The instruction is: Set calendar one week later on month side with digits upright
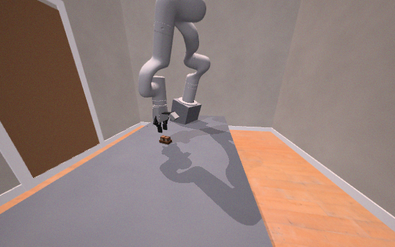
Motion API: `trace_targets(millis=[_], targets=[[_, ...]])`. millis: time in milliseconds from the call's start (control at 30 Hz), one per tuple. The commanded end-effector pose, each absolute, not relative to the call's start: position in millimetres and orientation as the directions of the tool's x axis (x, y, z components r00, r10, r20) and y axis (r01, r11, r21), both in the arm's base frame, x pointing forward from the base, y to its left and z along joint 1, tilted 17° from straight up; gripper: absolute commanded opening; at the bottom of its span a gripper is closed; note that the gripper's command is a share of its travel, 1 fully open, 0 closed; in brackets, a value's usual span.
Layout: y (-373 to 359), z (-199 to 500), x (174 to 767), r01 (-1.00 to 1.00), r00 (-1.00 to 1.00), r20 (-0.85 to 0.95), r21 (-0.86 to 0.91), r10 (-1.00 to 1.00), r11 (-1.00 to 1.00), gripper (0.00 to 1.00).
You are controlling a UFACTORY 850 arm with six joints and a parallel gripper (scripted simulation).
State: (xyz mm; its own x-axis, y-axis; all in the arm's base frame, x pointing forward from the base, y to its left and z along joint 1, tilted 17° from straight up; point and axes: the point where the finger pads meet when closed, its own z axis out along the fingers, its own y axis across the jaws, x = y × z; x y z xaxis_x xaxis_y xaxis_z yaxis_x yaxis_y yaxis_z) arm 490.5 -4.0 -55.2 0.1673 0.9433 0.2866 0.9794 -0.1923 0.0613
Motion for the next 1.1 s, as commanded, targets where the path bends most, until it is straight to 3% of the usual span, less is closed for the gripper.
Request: trace_targets(millis=[0, 1067], targets=[[-3, -59, 492, 0.979, 0.167, 0.287, 0.064, 0.943, -0.193, 0.47], [4, -85, 495, 0.979, 0.167, 0.287, 0.064, 0.943, -0.193, 0.47]])
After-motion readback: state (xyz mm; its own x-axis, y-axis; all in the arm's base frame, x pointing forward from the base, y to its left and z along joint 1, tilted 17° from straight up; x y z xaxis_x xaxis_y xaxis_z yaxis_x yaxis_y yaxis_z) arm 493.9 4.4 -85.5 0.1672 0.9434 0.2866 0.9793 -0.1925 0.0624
